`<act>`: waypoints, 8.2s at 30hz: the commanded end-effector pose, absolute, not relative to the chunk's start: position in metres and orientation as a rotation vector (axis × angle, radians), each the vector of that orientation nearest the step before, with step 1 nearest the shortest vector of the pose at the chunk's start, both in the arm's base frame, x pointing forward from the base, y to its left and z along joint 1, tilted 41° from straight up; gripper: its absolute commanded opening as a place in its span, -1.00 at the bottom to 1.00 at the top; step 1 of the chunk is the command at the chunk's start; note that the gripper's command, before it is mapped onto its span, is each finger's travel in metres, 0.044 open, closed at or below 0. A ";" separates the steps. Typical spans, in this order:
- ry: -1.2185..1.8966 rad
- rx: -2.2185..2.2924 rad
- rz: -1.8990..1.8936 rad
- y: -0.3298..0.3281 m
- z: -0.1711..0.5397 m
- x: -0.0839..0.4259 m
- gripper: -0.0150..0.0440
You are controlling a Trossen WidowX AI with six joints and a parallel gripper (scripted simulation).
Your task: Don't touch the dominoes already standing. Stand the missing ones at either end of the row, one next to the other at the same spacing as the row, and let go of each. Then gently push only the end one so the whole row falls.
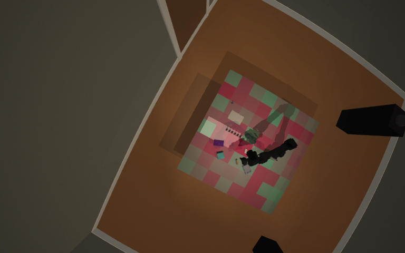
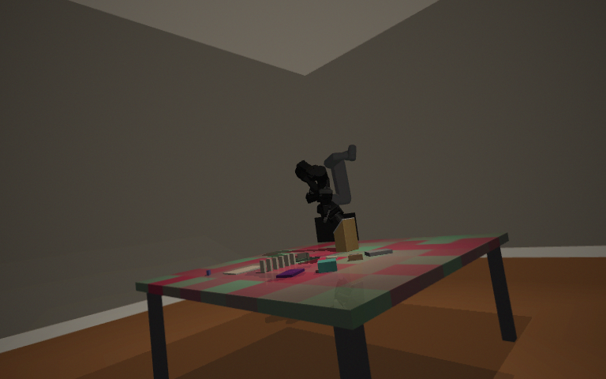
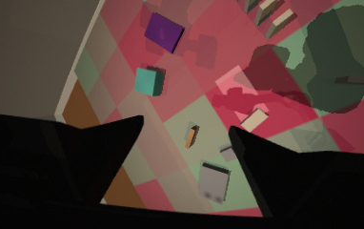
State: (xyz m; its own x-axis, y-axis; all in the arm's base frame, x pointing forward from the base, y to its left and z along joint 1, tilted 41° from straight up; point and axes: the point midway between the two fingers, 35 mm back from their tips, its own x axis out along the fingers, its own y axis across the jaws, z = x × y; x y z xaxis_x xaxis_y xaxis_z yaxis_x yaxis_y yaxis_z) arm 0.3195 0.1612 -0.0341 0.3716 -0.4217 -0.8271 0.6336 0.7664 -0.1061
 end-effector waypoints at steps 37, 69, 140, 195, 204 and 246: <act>0.858 0.457 -1.356 -0.004 -0.123 0.259 1.00; 0.857 0.456 -1.357 -0.010 -0.130 0.259 -0.13; 1.731 -1.323 0.291 0.141 -0.045 0.321 -0.13; 1.354 -0.761 0.750 0.118 -0.113 0.324 -0.13; 1.190 -0.695 0.825 0.114 -0.112 0.325 -0.13; 0.468 -0.688 0.961 0.094 -0.053 0.301 -0.13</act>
State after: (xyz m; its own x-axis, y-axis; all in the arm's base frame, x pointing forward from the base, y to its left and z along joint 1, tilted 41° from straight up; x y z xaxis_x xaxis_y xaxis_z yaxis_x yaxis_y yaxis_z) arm 0.3035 0.0934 -0.0563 0.4973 0.5715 -0.6528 -0.8633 0.4005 -0.3070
